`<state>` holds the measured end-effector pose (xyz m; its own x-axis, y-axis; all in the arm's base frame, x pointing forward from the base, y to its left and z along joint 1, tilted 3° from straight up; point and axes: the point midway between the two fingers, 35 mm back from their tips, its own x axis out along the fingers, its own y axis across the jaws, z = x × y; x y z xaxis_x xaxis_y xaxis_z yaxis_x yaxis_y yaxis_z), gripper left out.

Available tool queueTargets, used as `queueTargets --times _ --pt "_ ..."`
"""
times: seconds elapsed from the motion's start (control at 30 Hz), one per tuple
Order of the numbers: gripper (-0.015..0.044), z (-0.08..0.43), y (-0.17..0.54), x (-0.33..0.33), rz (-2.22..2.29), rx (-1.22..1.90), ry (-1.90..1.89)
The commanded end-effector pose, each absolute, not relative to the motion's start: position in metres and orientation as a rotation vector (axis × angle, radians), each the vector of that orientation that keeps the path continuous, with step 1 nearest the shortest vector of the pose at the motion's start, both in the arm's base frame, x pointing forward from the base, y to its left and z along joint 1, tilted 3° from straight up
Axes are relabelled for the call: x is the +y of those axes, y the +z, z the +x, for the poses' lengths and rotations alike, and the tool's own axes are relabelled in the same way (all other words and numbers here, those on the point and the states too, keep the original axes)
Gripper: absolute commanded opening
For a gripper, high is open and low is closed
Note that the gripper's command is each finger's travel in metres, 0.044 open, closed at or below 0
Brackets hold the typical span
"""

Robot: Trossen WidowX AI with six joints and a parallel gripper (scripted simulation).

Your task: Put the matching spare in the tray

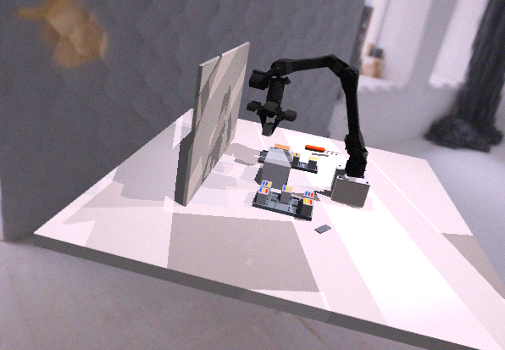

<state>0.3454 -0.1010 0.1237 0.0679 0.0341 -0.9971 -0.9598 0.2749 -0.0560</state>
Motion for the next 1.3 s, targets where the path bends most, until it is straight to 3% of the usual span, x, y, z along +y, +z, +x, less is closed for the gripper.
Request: queueTargets --times 0.0,0.6,1.27 --pt "0.0 0.341 0.125 -0.13 -1.012 1.244 0.982" --pt "0.0 0.298 0.119 -0.234 -1.047 1.242 1.012" --pt "0.0 0.302 0.103 -0.237 -1.047 1.242 1.012"
